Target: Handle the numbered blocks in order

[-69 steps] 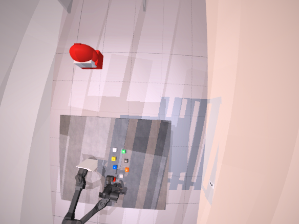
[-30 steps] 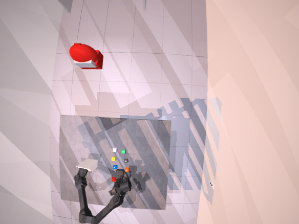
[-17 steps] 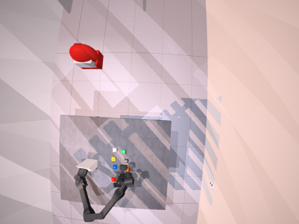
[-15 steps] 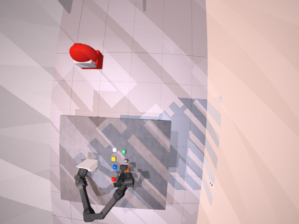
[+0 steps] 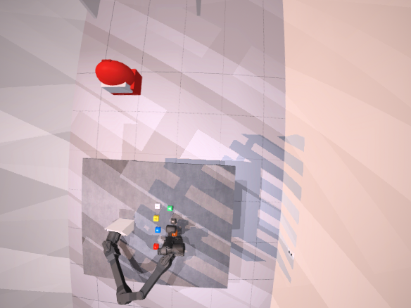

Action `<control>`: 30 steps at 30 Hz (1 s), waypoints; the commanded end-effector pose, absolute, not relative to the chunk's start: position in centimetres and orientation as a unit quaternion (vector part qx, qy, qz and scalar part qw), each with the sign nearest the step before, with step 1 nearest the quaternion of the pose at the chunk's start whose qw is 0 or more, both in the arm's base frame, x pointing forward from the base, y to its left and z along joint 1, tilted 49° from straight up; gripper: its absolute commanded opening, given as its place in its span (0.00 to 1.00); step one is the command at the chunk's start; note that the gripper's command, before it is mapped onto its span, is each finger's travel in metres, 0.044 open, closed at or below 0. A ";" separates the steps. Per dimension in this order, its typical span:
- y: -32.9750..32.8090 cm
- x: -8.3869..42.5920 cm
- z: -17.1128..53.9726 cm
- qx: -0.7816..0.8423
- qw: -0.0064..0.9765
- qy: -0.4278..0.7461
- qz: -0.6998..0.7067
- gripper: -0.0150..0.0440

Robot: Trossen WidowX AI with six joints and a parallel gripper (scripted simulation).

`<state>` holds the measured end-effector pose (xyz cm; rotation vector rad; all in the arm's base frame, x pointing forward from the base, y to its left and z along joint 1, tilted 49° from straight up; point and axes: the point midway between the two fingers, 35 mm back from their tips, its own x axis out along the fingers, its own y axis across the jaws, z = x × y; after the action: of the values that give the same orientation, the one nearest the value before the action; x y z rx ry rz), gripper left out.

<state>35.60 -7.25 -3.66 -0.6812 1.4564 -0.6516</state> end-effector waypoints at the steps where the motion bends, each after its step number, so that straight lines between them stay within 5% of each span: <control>1: -7.9 35.2 -4.3 -0.303 0.641 0.644 -0.286 0.93; 5: -8.2 35.2 -4.5 -0.303 0.641 0.644 -0.286 0.93; 16: -8.2 35.2 -4.5 -0.303 0.641 0.644 -0.286 0.46; 30: -8.2 35.2 -4.5 -0.303 0.641 0.644 -0.286 0.46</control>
<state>35.27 -8.12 -4.47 -0.6862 1.4661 -0.6534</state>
